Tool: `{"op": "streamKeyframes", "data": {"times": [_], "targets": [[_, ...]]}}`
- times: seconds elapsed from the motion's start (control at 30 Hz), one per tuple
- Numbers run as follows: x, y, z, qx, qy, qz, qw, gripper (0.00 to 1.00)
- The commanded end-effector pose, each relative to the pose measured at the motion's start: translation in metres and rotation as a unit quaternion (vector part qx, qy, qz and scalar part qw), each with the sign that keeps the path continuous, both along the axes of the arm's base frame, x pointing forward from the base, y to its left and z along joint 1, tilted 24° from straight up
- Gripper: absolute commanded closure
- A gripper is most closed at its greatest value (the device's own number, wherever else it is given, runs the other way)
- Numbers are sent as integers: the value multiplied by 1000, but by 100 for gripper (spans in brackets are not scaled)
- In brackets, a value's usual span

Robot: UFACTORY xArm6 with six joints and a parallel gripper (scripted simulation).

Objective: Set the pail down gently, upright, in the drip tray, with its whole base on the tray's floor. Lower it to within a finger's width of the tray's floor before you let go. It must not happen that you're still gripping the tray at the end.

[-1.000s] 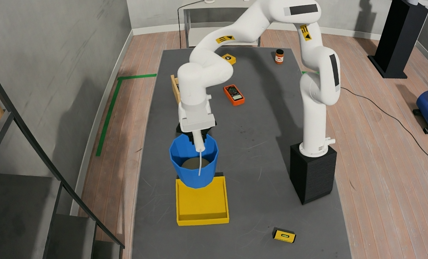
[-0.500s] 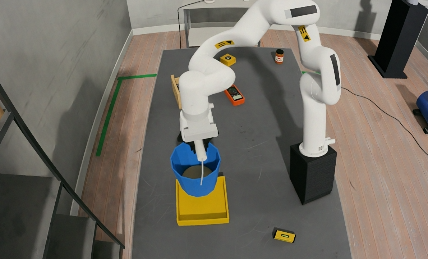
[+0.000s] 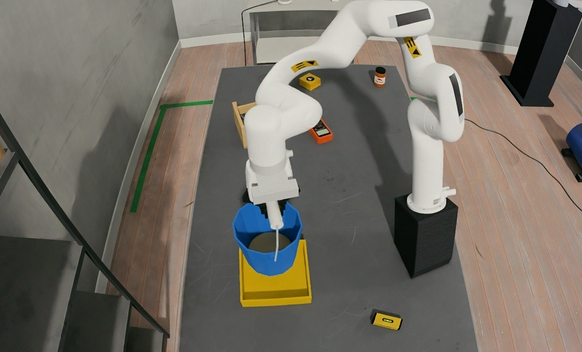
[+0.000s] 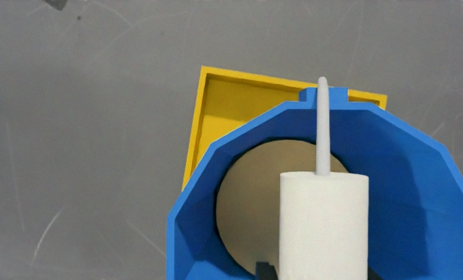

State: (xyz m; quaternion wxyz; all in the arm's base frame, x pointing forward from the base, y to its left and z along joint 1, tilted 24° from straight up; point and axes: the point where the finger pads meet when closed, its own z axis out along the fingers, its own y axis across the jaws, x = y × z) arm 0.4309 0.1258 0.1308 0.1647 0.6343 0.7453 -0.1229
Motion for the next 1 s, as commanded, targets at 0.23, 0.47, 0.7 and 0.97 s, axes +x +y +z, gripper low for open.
{"op": "streamKeyframes", "data": {"times": [0.23, 0.47, 0.7, 0.97], "targets": [[0, 15, -4, 1, -2, 0, 1000, 100], [-1, 20, -7, 1, -2, 0, 1000, 100], [-1, 22, -8, 1, -2, 0, 1000, 100], [-1, 24, -8, 1, -2, 0, 1000, 100]]}}
